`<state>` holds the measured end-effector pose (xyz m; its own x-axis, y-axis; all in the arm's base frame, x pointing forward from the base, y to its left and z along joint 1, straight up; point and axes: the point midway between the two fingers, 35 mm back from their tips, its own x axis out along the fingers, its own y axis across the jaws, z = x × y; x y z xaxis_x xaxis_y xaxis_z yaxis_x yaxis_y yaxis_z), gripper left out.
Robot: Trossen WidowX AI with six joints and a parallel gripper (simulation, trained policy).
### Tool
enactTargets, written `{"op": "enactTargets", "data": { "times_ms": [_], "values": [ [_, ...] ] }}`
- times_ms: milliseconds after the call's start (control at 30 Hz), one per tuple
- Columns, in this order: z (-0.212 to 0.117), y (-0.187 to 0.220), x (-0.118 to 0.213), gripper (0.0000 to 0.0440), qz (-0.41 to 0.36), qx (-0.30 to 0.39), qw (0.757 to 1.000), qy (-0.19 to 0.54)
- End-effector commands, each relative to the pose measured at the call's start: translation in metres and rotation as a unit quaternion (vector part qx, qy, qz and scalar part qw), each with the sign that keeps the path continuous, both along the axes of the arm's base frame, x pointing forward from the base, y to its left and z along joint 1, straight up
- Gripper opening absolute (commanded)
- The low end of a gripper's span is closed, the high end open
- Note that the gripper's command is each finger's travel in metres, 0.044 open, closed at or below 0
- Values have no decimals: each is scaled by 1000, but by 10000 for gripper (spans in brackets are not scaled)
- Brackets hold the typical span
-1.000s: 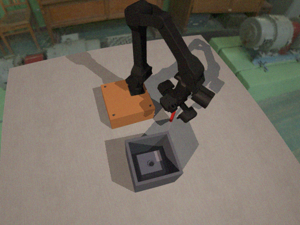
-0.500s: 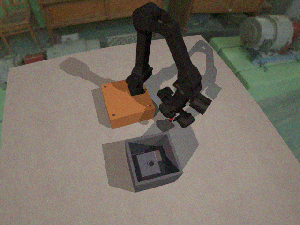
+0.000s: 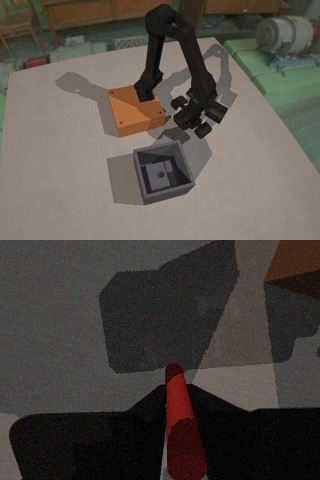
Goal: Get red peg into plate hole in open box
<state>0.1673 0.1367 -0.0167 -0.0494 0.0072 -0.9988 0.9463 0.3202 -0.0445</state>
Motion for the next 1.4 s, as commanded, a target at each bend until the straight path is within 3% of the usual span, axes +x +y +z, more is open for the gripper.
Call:
{"op": "enactTargets", "data": {
  "times_ms": [0, 767, 1367],
  "values": [
    [5, 4, 3, 6, -7, 10, 1000, -6],
    [84, 25, 50, 0, -14, 85, 991, -99],
    [153, -16, 93, 0, -10, 62, 983, -170]
  ]
}}
